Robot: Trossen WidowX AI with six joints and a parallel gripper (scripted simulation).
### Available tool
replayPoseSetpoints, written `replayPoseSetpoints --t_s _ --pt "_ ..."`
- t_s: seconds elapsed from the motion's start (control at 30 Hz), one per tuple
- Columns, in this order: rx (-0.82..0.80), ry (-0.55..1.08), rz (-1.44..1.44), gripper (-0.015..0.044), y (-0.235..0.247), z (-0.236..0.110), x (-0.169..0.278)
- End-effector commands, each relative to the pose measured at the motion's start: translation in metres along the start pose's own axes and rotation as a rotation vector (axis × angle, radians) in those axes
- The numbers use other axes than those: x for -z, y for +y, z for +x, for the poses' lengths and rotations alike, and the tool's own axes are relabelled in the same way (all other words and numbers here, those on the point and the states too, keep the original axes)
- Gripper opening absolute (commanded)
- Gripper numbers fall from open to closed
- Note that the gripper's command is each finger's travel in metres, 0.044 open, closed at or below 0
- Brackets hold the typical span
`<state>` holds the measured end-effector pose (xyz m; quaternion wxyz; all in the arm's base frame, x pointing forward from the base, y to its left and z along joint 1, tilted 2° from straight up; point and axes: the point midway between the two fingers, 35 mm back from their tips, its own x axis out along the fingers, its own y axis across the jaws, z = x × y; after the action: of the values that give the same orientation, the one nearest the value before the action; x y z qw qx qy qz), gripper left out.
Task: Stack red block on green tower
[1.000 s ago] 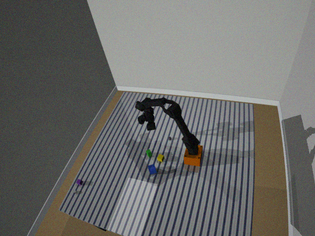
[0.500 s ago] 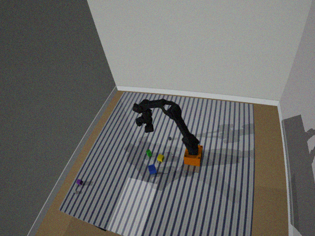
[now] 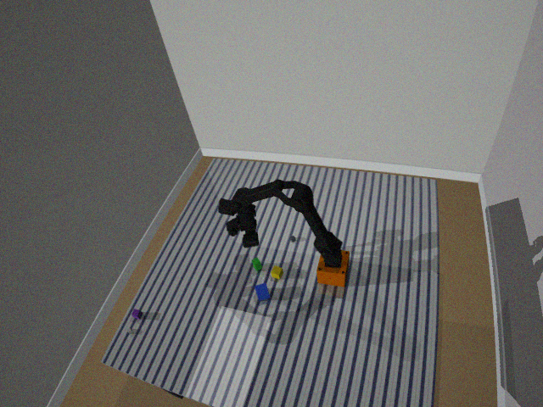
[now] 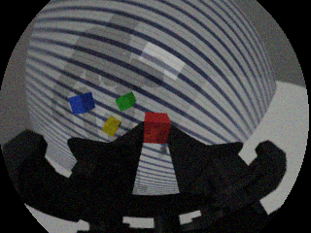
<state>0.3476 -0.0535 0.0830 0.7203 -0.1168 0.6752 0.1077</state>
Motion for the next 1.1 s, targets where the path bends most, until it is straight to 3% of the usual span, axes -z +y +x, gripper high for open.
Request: replayPoseSetpoints --t_s 0.0,0.23,1.07 --pt "0.000 0.000 0.003 0.0000 0.026 0.000 -0.003" --pt "-0.003 -0.001 0.003 0.0000 0.064 0.001 -0.005" --pt "-0.003 0.000 0.003 0.0000 0.064 0.062 -0.005"
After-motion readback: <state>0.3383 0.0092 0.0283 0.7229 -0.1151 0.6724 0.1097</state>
